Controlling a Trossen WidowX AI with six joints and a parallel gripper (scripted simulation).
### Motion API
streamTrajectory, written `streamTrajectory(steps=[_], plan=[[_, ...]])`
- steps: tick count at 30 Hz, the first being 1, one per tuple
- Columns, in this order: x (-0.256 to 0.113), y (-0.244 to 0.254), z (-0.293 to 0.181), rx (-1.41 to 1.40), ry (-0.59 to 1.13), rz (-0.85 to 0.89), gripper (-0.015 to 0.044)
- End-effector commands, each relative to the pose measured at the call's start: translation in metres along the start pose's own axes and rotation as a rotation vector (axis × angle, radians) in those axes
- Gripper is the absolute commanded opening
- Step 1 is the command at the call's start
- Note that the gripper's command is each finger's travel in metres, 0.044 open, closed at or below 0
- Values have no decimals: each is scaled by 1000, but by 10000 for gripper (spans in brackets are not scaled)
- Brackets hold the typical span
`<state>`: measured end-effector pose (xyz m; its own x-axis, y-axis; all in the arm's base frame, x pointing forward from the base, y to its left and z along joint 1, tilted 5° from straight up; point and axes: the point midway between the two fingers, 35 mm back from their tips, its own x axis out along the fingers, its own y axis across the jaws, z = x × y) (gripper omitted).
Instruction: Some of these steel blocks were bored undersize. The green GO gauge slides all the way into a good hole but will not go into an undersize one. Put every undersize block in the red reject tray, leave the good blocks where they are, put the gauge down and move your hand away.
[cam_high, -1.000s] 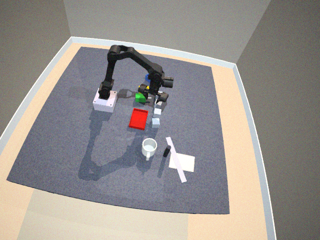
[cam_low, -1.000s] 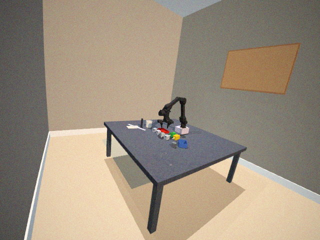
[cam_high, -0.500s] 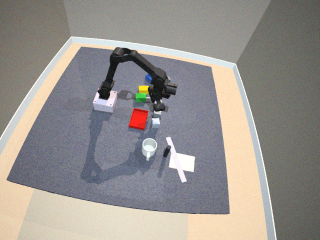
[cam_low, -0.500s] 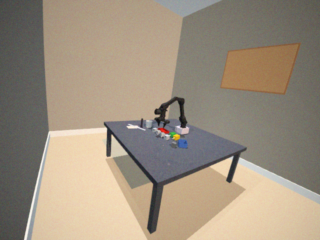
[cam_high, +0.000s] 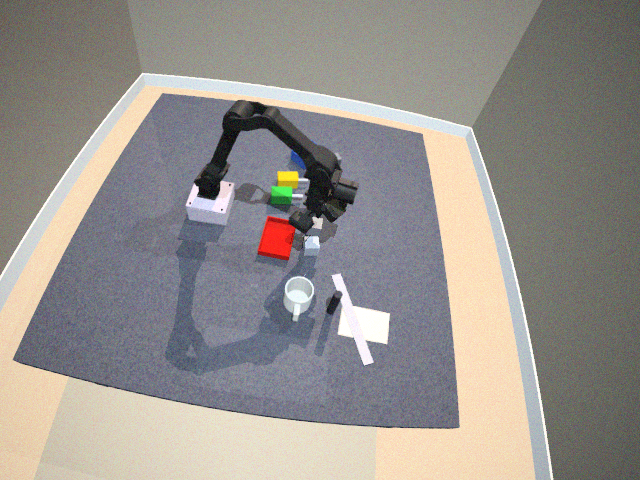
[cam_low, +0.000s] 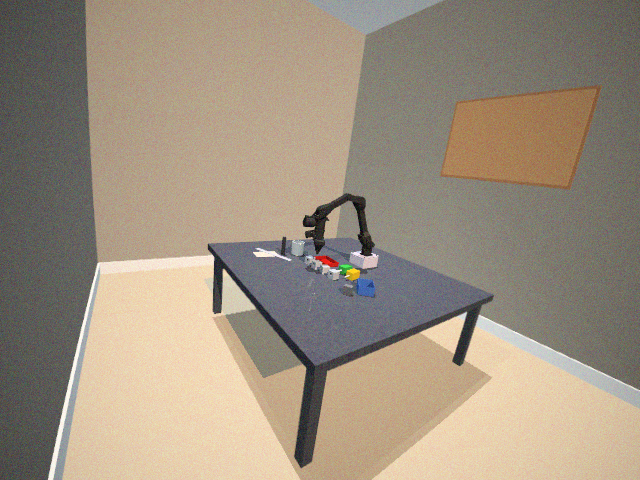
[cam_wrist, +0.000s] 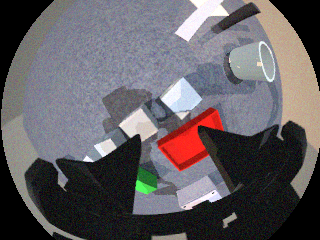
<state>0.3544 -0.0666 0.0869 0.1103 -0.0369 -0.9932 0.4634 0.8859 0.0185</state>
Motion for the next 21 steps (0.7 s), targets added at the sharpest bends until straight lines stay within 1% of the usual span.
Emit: streamTrajectory(steps=[1,14,21], plan=[[1,-29,30,873,6,7,325],[1,-30,31,873,5,7,325],[10,-30,32,873,5,7,325]])
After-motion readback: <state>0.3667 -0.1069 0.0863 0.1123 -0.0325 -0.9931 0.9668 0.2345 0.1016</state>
